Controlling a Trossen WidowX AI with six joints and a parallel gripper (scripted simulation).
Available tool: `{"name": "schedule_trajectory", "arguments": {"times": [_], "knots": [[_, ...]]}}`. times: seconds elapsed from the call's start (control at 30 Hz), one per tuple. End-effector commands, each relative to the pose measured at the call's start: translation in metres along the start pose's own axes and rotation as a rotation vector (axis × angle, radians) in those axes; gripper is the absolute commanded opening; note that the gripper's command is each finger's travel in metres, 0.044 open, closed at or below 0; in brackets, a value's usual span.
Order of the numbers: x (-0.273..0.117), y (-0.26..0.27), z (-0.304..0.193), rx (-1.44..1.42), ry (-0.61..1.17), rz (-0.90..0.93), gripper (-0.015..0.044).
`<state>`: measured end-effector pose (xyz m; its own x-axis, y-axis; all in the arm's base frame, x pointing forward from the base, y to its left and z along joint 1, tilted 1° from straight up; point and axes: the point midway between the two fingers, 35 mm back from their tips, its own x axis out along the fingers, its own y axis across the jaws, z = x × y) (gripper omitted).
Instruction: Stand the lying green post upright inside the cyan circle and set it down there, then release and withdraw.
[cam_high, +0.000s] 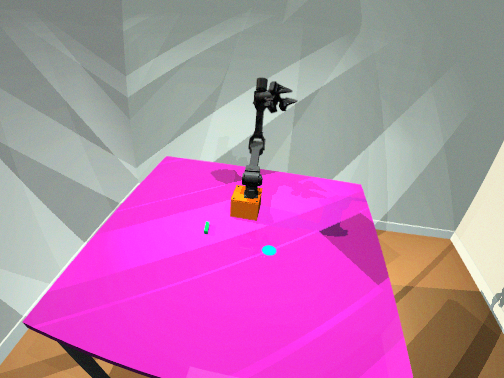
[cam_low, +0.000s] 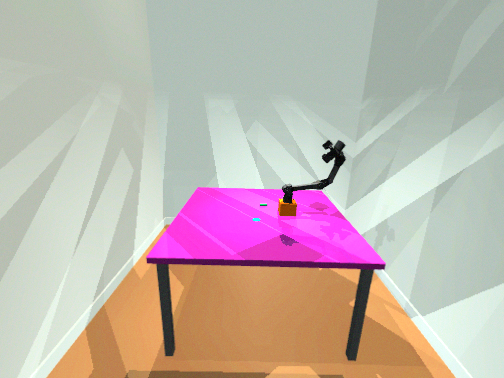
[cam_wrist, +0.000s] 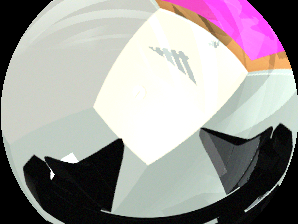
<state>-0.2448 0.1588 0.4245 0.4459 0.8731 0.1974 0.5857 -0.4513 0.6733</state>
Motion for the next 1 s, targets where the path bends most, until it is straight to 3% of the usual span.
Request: {"name": "schedule_trajectory", "arguments": {"times": [0.0, 0.2, 0.6, 0.97], "knots": [[0.001, 0.002, 0.001, -0.004, -0.003, 0.003, 0.0374], [0.034, 0.057, 0.023, -0.136, -0.123, 0.086, 0.0233], [0.079, 0.173, 0.103, -0.43, -0.463, 0.165, 0.0233], [0.083, 0.256, 0.201, -0.661, -0.79, 0.055, 0.0233]]}}
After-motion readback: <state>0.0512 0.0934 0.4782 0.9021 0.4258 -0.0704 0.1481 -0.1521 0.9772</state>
